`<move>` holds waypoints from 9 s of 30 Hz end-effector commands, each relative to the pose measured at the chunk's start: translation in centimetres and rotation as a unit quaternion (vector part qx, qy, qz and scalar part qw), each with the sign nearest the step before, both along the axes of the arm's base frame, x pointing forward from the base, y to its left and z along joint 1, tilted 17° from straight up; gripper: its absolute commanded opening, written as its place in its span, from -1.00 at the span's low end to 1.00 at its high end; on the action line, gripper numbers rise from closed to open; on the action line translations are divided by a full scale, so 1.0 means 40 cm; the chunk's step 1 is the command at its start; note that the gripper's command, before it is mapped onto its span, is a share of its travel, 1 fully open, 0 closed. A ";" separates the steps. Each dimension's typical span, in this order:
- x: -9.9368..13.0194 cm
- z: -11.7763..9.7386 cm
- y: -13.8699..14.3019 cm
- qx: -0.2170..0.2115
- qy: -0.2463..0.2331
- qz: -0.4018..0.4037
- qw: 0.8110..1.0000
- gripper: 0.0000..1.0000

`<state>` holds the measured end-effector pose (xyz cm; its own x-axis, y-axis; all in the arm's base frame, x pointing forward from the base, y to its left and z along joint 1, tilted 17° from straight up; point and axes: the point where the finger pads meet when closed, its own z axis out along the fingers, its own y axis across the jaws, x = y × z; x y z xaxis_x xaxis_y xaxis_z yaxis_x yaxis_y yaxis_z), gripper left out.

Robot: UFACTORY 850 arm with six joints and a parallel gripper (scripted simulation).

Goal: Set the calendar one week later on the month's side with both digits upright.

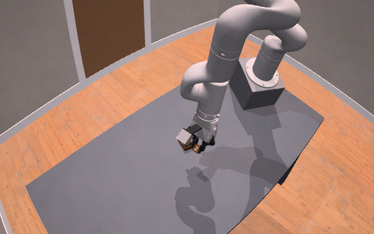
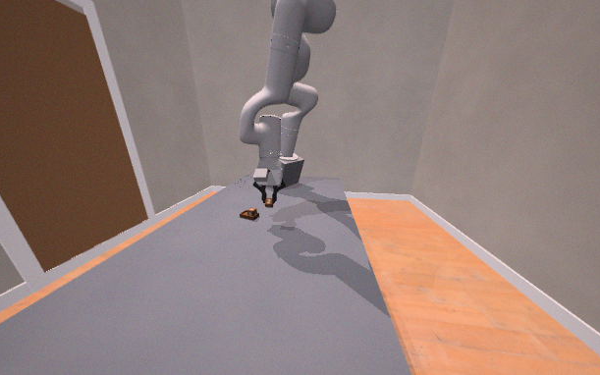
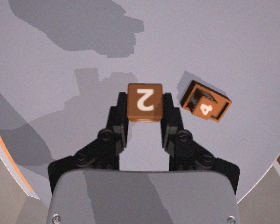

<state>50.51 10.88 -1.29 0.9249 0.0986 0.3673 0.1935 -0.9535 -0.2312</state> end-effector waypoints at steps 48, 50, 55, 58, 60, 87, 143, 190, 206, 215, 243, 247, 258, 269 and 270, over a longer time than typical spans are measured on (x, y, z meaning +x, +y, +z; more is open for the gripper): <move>0.006 0.003 0.012 -0.013 0.142 0.037 0.989 -0.47; 0.007 0.003 0.010 -0.015 0.143 0.037 0.989 -0.47; 0.013 0.003 0.003 -0.023 0.147 0.037 0.988 -0.47; 0.018 0.004 0.004 -0.023 0.147 0.037 0.988 -0.47; 0.019 0.005 0.004 -0.023 0.147 0.037 0.988 -0.47; 0.028 0.005 0.028 -0.023 0.235 0.065 0.969 -0.47; 0.048 -0.011 0.014 -0.072 0.385 0.097 0.915 -0.47; 0.064 -0.148 0.052 -0.072 0.385 0.097 0.915 -0.47; 0.065 -0.153 0.054 -0.072 0.385 0.097 0.915 -0.47; 0.065 -0.153 0.054 -0.072 0.385 0.097 0.915 -0.47; 0.065 -0.154 0.054 -0.072 0.385 0.097 0.915 -0.47; 0.065 -0.158 0.055 -0.072 0.385 0.097 0.915 -0.47; 0.066 -0.165 0.057 -0.072 0.385 0.097 0.915 -0.47; 0.066 -0.166 0.058 -0.072 0.385 0.097 0.915 -0.47; 0.066 -0.166 0.058 -0.072 0.385 0.097 0.915 -0.47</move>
